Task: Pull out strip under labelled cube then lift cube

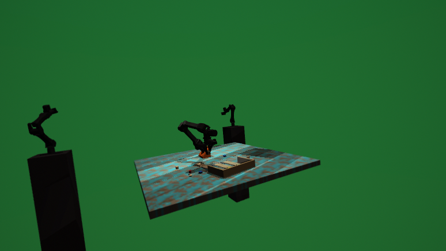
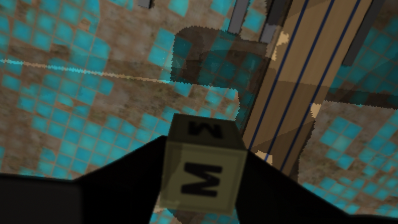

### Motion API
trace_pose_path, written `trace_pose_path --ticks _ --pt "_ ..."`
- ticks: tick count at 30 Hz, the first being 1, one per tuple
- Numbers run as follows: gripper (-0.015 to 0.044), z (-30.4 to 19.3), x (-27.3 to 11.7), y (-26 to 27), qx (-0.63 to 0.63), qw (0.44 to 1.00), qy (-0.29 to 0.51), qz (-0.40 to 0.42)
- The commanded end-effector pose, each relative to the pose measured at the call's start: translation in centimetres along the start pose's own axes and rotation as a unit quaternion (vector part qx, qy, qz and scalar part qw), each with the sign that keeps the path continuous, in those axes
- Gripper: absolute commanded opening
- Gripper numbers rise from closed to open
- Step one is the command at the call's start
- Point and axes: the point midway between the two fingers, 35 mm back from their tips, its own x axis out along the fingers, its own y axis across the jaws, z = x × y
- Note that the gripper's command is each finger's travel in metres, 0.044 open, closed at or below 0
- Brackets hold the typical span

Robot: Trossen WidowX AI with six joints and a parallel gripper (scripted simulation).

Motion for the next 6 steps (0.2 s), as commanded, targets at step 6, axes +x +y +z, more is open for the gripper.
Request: trace_pose_path --ticks 6 --pt "0.0 -0.04 -0.02 0.04 0.001 1.0 0.001 0.002"
